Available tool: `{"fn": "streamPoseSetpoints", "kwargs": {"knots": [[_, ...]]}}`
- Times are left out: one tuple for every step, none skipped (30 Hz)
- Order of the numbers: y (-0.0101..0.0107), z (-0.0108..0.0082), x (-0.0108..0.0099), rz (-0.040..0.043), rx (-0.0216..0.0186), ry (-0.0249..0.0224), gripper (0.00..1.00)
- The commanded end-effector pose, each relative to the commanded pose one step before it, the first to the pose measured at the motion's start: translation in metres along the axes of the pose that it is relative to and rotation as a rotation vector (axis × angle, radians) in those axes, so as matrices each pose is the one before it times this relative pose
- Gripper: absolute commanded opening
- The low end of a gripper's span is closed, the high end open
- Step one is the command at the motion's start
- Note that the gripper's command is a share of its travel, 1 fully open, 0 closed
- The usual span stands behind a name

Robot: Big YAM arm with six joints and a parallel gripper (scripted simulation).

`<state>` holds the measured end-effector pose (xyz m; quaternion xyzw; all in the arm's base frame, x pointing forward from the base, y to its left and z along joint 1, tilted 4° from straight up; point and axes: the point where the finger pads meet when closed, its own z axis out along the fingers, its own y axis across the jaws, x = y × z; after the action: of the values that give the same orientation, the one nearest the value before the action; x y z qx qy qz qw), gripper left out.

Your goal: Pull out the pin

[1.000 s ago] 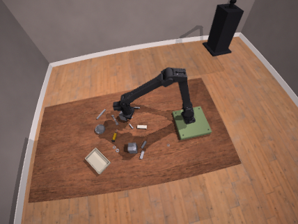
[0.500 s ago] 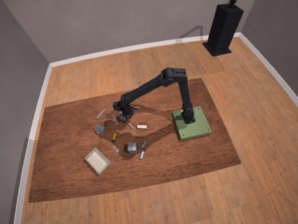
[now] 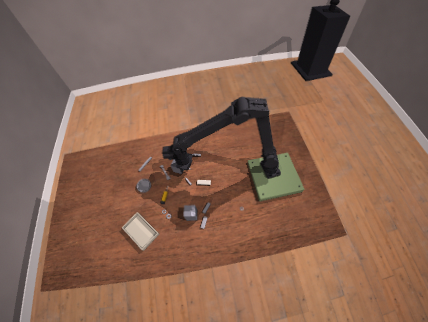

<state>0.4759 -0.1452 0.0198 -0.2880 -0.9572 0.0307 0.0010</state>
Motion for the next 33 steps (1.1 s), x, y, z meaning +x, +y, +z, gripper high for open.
{"fn": "streamPoseSetpoints", "kwargs": {"knots": [[-0.00306,0.00725,-0.00248,-0.00397,0.00317,0.00286,0.00],[0.00000,0.00000,0.00000,0.00000,0.00000,0.00000,0.00],[0.00000,0.00000,0.00000,0.00000,0.00000,0.00000,0.00],[0.00000,0.00000,0.00000,0.00000,0.00000,0.00000,0.00],[0.00000,0.00000,0.00000,0.00000,0.00000,0.00000,0.00],[0.00000,0.00000,0.00000,0.00000,0.00000,0.00000,0.00],[0.00000,0.00000,0.00000,0.00000,0.00000,0.00000,0.00],[0.00000,0.00000,0.00000,0.00000,0.00000,0.00000,0.00],[0.00000,0.00000,0.00000,0.00000,0.00000,0.00000,0.00],[0.00000,0.00000,0.00000,0.00000,0.00000,0.00000,0.00],[0.00000,0.00001,0.00007,0.00000,0.00000,0.00000,0.00],[0.00000,0.00003,0.00041,0.00000,0.00000,0.00000,0.00],[0.00000,0.00000,0.00000,0.00000,0.00000,0.00000,0.00],[0.00000,0.00000,0.00000,0.00000,0.00000,0.00000,0.00],[0.00000,0.00006,0.00085,0.00000,0.00001,0.00000,0.00],[0.00000,0.00009,0.00119,0.00000,0.00001,0.00000,0.00],[0.00000,0.00010,0.00132,0.00000,0.00001,0.00000,0.00],[0.00000,0.00009,0.00119,0.00000,0.00001,0.00000,0.00],[0.00000,0.00007,0.00085,0.00000,0.00001,0.00000,0.00],[0.00000,0.00003,0.00041,0.00000,0.00000,0.00000,0.00],[0.00000,0.00001,0.00007,0.00000,0.00000,0.00000,0.00],[0.00000,0.00000,0.00000,0.00000,0.00000,0.00000,0.00],[0.00000,0.00000,0.00000,0.00000,0.00000,0.00000,0.00],[0.00000,0.00000,0.00000,0.00000,0.00000,0.00000,0.00],[0.00000,0.00000,0.00004,0.00000,0.00000,0.00002,0.00],[0.00000,0.00001,0.00021,-0.00001,0.00000,0.00013,0.00],[-0.00001,0.00002,0.00042,-0.00003,0.00001,0.00026,0.00],[-0.00001,0.00003,0.00059,-0.00004,0.00001,0.00036,0.00],[-0.00001,0.00004,0.00066,-0.00004,0.00001,0.00040,0.00],[0.00000,0.00000,0.00000,0.00000,0.00000,0.00000,0.00],[0.00000,0.00000,0.00000,0.00000,0.00000,0.00000,0.00],[-0.00001,0.00003,0.00060,-0.00004,0.00001,0.00036,0.00],[-0.00001,0.00002,0.00043,-0.00003,0.00001,0.00026,0.00]]}}
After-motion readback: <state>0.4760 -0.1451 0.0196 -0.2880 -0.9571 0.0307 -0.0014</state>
